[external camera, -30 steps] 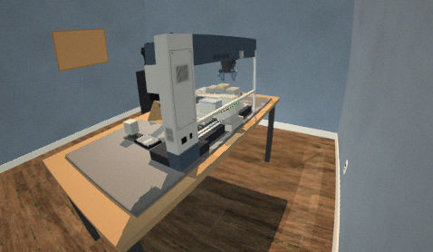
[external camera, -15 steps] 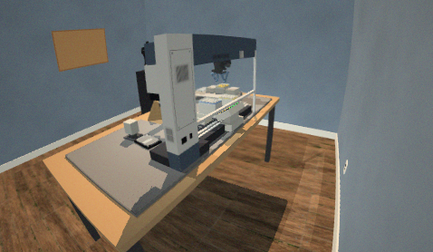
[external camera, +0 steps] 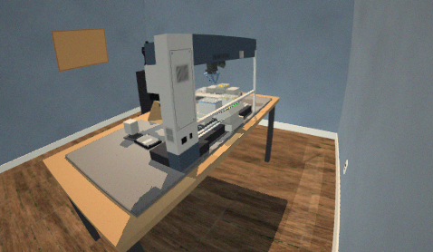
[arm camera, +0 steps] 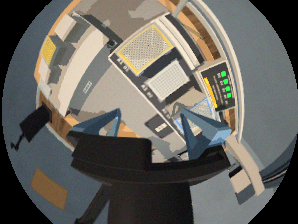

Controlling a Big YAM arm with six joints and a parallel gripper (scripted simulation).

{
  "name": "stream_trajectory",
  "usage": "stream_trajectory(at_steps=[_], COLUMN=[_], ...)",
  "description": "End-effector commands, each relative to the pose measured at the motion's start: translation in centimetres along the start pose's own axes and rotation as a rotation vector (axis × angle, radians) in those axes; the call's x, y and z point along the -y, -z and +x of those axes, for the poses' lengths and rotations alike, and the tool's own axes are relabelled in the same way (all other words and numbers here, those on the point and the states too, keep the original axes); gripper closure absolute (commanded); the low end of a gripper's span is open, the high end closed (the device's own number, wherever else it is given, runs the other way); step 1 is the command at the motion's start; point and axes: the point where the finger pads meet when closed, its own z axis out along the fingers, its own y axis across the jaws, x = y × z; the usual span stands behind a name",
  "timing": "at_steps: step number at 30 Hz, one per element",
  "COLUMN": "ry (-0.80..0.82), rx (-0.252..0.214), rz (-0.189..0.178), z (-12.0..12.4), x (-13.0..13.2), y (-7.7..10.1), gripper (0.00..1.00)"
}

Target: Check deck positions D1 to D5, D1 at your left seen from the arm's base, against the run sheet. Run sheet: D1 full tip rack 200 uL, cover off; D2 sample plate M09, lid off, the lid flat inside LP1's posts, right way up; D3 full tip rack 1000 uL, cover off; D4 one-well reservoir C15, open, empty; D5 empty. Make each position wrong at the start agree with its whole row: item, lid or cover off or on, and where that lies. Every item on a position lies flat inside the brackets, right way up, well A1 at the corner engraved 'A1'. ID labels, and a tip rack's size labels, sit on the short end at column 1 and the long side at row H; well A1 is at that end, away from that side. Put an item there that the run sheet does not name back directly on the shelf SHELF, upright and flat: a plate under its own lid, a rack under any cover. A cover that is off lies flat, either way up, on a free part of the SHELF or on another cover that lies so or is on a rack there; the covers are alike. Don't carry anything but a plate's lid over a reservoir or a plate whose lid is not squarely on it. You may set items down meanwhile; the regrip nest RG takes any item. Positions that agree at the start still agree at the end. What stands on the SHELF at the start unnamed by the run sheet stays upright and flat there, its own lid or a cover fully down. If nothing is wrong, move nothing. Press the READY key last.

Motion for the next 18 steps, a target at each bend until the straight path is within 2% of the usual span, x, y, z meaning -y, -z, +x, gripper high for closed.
stream_trajectory(at_steps=[1, 6, 9, 11, 12, 14, 18], ry=[-0.088, -0.182, -0.224, -0.224, -0.221, -0.283, -0.362], rx=[0.003, -0.005, -0.024, -0.024, 0.014, -0.034, -0.048], rz=[0.016, 0.024, 0.017, 0.017, 0.052, 0.017, 0.018], z=[1.5, 3.6, 5.4, 5.4, 4.0, 6.9, 8.9], x=[0.2, 0.7, 0.6, 0.6, 1.5, 0.8, 1.0], y=[1.3, 1.9, 1.6, 1.6, 3.7, 1.7, 1.9], gripper=[0.00, 0.00, 0.00, 0.00, 0.00, 0.00, 0.00])
